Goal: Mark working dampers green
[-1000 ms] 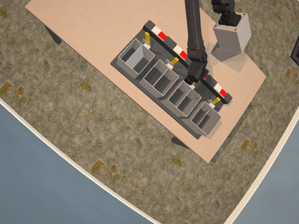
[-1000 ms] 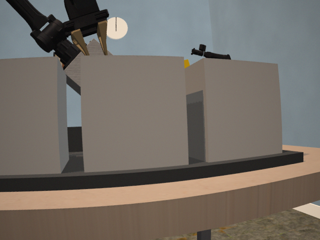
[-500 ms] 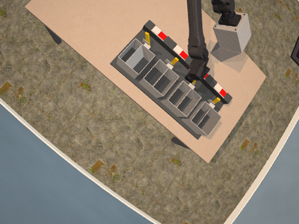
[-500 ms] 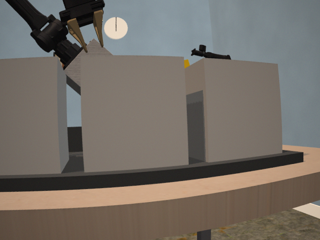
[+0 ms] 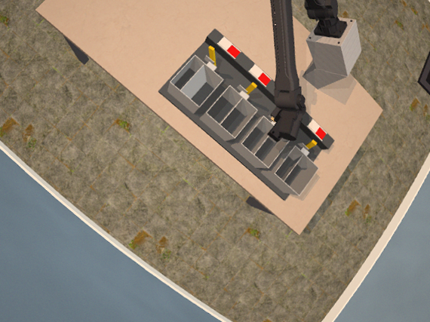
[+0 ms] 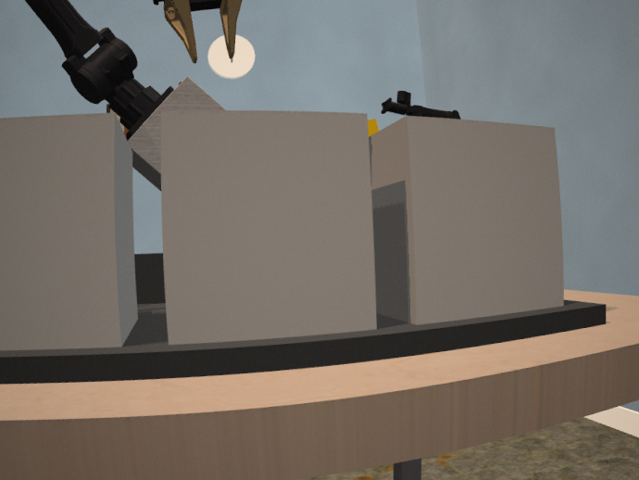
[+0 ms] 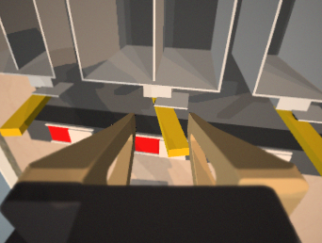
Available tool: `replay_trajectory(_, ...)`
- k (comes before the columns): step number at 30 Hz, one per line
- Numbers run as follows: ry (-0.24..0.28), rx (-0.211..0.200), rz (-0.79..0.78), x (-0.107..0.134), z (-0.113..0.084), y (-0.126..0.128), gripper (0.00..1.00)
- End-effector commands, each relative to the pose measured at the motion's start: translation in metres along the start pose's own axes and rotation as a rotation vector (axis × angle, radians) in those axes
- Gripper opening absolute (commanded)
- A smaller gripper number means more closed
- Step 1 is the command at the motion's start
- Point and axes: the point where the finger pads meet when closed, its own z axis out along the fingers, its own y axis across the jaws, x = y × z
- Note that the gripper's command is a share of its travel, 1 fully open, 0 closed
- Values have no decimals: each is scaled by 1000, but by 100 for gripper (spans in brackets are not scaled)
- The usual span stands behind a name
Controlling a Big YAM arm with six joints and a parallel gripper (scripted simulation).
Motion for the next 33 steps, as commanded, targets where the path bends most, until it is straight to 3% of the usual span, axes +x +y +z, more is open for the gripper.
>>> replay_trajectory(1, 9, 49, 22, -33, -9, 24, 36)
replay_trajectory(6, 7, 142, 21, -68, -15, 41, 36)
replay_trajectory(8, 36, 155, 52, -73, -1, 25, 36)
replay_trajectory(13, 45, 156, 44, -60, -4, 18, 36)
replay_trajectory(14, -15, 138, 43, -79, -29, 34, 36)
replay_trajectory(19, 19, 147, 48, -71, -14, 25, 36)
replay_trajectory(33, 21, 148, 41, -70, -13, 25, 36)
